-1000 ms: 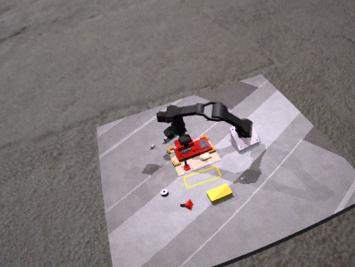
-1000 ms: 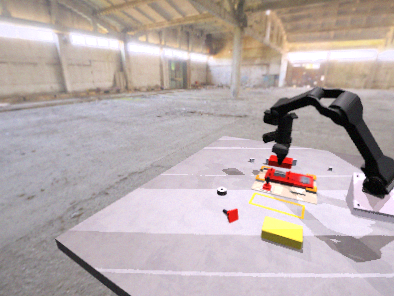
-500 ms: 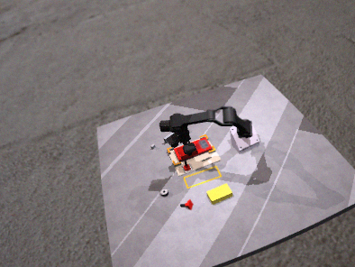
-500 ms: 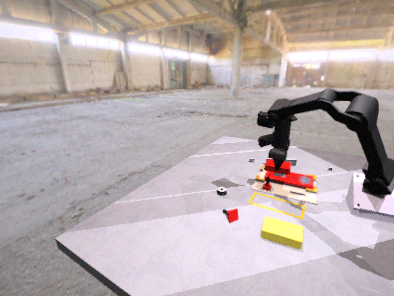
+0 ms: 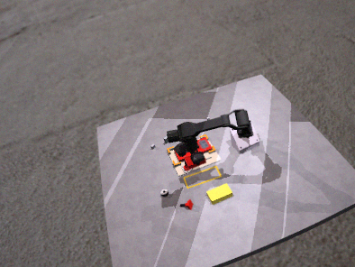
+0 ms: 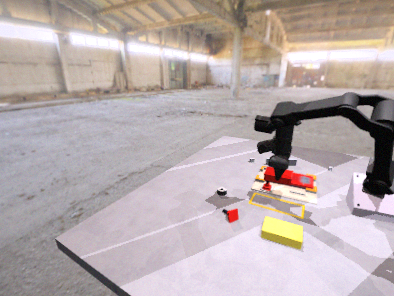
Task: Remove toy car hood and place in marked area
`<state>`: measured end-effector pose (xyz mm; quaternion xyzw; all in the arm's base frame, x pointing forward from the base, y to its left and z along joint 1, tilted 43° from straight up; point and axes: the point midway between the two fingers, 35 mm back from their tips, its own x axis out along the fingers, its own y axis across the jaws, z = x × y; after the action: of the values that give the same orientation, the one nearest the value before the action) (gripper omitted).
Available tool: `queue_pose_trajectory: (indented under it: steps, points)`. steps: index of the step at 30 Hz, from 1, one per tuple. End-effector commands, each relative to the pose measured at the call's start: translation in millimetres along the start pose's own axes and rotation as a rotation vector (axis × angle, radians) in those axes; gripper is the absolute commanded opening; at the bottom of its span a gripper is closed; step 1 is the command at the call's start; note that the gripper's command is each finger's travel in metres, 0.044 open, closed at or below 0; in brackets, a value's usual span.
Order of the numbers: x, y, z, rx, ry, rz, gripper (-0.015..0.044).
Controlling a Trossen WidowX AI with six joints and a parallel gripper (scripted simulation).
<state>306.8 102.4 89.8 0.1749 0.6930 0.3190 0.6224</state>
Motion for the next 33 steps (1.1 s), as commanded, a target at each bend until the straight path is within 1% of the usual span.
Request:
queue_pose_trajectory:
  steps: [1, 4, 33]
  points:
    - [-1.8, 21.2, -7.4, 0.003, -0.004, 0.013, 0.0]
    - [-1.8, 28.2, -10.2, 0.003, -0.003, 0.017, 0.0]
    - [19.8, 28.0, -8.0, 0.003, -0.004, 0.015, 0.0]
